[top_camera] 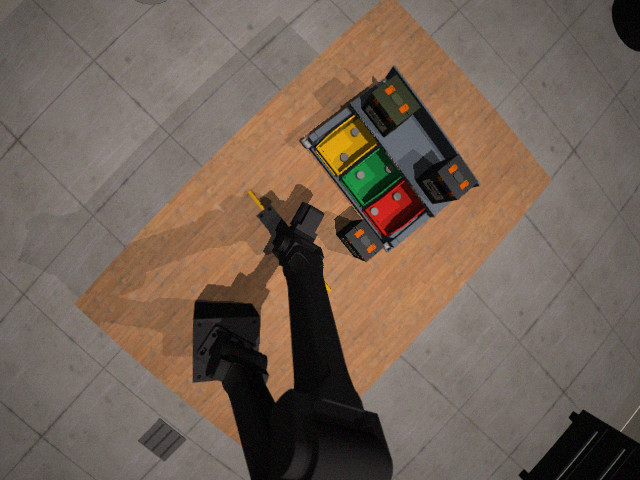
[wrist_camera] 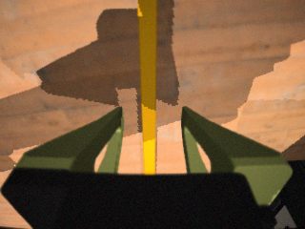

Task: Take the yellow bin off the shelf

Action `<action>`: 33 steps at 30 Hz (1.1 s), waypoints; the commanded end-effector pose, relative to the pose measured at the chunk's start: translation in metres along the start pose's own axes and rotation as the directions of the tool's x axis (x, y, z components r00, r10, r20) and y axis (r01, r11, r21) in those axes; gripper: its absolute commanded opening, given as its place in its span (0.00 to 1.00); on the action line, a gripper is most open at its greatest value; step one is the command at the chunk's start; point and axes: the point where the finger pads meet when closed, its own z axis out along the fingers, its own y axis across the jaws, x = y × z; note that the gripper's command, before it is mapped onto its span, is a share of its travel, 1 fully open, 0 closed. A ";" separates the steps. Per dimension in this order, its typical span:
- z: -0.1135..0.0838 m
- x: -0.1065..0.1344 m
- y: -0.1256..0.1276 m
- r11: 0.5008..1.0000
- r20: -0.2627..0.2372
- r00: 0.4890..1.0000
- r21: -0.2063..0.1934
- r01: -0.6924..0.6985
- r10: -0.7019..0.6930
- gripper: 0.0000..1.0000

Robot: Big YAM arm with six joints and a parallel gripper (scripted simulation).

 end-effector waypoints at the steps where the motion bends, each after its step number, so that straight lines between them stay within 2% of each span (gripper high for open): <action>1: -0.012 -0.006 -0.005 1.000 0.011 1.000 0.012 0.002 -0.003 0.43; 6: -0.028 -0.009 -0.013 1.000 0.016 1.000 0.026 -0.002 0.002 0.43; 8: -0.028 -0.009 -0.013 1.000 0.016 1.000 0.026 -0.002 0.002 0.43; 23: -0.090 -0.010 -0.018 0.999 0.020 1.000 0.038 -0.006 0.005 0.43; 26: -0.091 -0.010 -0.017 1.000 0.015 1.000 0.029 -0.003 0.003 0.43; 27: -0.097 -0.010 -0.019 0.999 0.021 1.000 0.039 -0.006 0.006 0.43; 33: -0.110 -0.010 -0.019 0.999 0.022 1.000 0.040 -0.007 0.006 0.43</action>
